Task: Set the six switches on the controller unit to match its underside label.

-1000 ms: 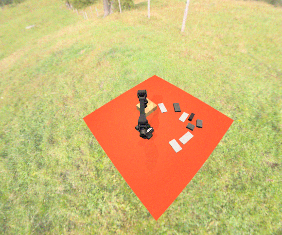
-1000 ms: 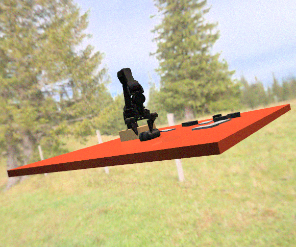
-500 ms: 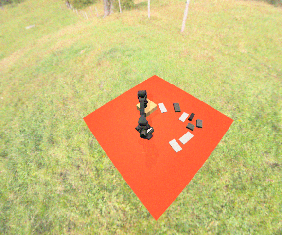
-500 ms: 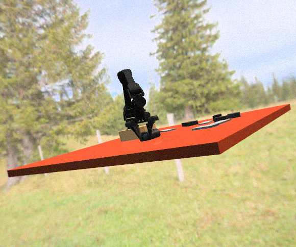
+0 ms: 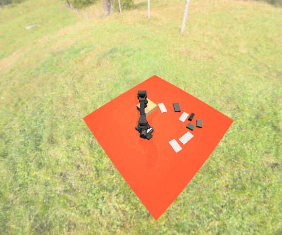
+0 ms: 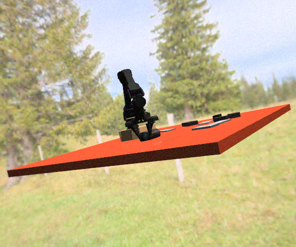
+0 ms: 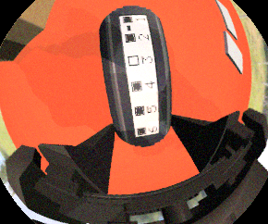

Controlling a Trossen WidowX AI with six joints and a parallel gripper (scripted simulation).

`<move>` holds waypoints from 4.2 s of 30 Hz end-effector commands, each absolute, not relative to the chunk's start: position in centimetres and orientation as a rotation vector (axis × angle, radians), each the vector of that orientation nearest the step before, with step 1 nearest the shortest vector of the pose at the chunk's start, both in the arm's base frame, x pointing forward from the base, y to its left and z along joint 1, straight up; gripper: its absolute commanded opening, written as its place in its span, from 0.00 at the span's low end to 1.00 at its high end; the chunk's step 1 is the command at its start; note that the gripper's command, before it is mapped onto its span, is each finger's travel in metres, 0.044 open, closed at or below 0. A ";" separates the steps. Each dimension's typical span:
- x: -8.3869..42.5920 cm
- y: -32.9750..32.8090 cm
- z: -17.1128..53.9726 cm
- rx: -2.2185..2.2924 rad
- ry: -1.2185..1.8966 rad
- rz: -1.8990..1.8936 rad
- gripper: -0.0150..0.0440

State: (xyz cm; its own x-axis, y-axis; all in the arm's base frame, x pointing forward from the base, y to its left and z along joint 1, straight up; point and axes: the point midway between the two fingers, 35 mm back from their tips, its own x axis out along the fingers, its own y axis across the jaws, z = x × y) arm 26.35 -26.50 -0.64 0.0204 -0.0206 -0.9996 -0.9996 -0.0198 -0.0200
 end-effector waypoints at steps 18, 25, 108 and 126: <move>26.3 -26.1 0.8 -1.252 1.200 1.200 0.82; 26.3 -25.8 1.4 -1.251 1.200 1.200 0.82; 26.1 -21.8 6.7 -1.249 1.197 1.201 0.82; 26.1 -20.6 7.5 -1.249 1.196 1.202 0.82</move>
